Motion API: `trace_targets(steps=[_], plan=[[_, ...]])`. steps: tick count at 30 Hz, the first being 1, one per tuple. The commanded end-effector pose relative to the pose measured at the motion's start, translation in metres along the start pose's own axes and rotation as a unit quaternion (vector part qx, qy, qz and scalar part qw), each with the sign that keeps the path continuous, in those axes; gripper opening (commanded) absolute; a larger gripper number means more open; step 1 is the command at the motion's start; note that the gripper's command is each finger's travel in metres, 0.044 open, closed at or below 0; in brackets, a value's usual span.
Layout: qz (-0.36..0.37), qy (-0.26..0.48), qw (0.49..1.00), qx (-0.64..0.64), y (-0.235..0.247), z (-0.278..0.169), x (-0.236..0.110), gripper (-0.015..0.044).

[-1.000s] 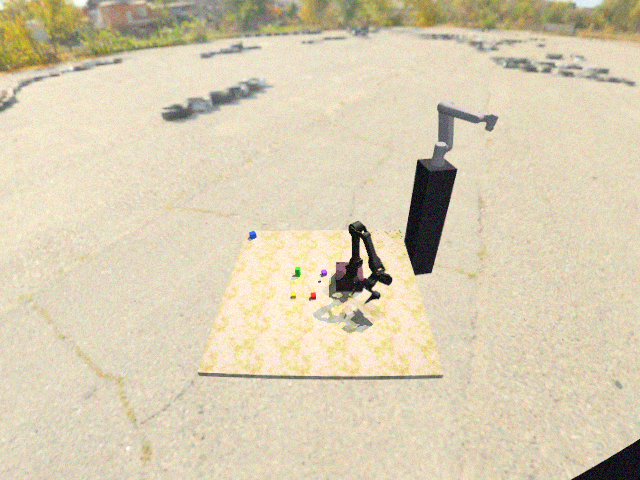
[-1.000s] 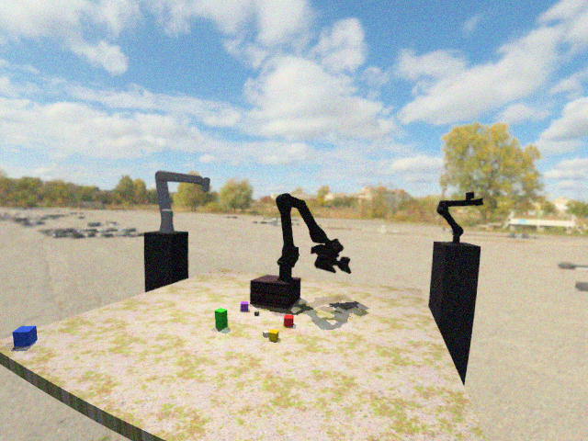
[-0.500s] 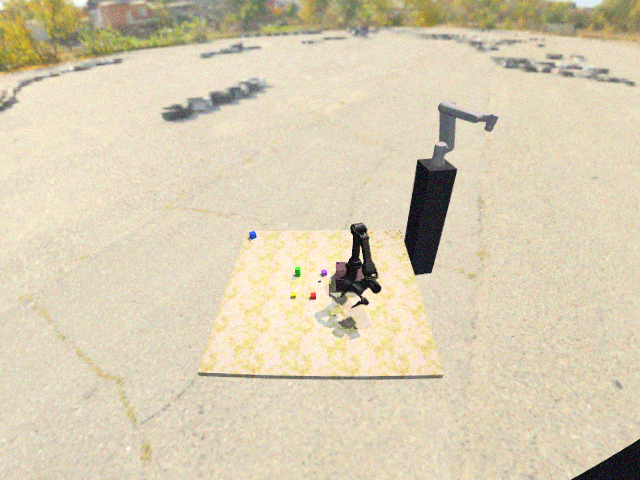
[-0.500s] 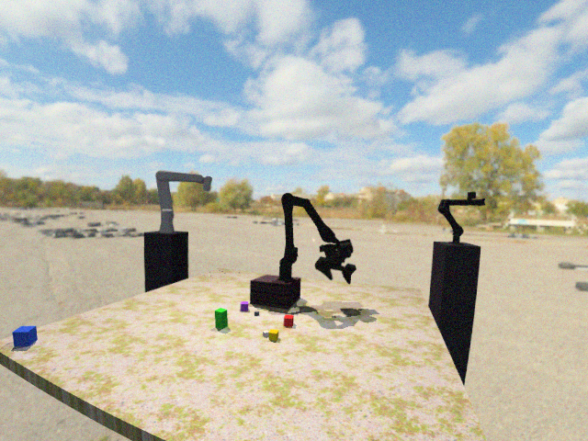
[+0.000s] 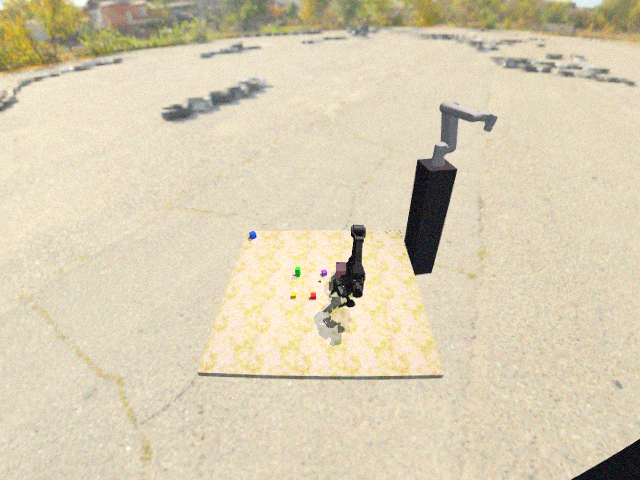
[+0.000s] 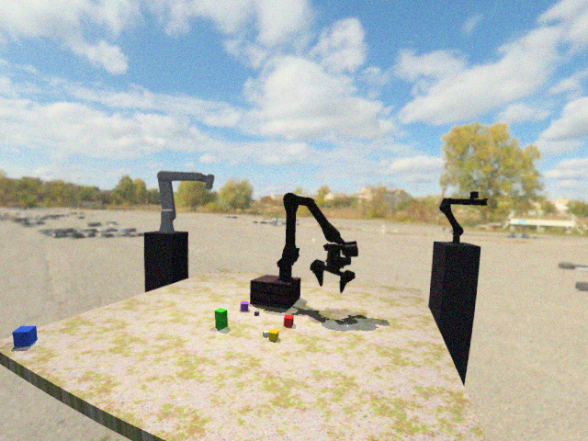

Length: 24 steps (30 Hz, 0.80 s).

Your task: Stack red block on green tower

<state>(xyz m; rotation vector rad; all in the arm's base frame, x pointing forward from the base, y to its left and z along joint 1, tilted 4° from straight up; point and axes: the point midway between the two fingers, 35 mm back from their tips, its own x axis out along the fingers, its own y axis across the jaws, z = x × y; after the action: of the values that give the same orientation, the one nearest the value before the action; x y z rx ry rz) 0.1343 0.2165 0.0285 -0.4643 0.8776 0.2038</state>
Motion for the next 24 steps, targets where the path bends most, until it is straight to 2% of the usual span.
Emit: trace_targets(steps=[1, 24], plan=[[-0.018, 0.041, 0.999, 0.008, -0.014, 0.004, 0.013, 0.044], [-0.011, 0.25, 0.963, 0.102, -0.096, 0.014, 0.07, 0.044]])
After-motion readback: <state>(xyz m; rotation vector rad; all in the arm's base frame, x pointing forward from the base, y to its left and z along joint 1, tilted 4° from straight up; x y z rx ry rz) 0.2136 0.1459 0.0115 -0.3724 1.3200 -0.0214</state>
